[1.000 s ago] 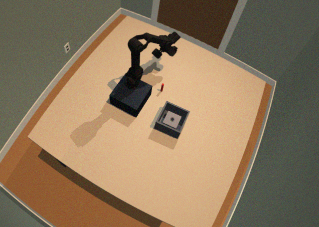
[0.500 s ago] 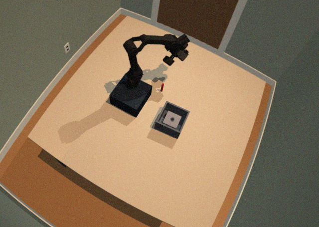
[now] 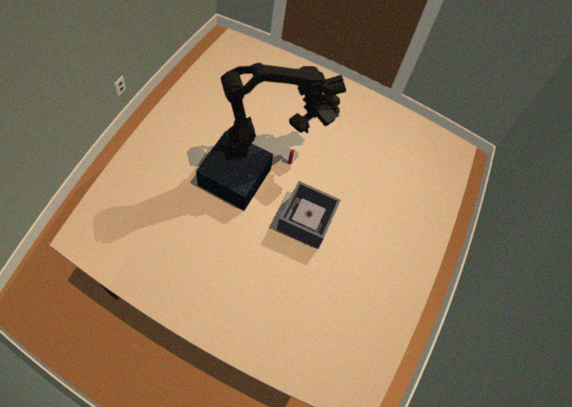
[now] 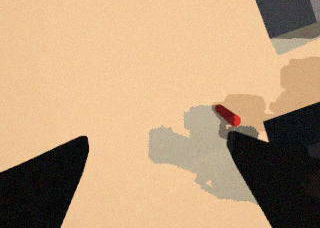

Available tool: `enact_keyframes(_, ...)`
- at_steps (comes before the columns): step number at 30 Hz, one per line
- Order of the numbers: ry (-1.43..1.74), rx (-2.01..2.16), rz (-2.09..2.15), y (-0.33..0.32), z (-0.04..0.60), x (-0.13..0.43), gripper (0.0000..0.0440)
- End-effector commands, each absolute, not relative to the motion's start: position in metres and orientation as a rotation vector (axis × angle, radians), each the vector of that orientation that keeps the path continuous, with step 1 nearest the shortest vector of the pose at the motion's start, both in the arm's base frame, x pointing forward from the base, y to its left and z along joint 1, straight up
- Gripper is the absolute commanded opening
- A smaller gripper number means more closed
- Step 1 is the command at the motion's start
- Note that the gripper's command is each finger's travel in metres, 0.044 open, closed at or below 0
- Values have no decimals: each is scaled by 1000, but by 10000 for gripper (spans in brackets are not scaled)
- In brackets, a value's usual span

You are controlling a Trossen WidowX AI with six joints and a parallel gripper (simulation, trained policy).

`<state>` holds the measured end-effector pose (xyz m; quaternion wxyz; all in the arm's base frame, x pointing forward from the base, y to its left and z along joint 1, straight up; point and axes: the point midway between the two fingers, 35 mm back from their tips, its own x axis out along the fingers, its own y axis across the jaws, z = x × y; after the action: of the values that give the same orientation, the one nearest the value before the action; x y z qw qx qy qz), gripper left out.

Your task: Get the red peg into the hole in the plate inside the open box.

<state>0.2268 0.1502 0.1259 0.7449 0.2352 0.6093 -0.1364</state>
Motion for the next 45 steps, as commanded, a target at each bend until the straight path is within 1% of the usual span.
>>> enact_keyframes(1, 1353, 469, -399, 130, 122, 225, 440)
enact_keyframes(17, 1454, 384, -721, 91, 82, 203, 439)
enact_keyframes(26, 1469, 395, -879, 80, 47, 189, 424)
enact_keyframes(45, 1373, 520, -916, 82, -31, 182, 389)
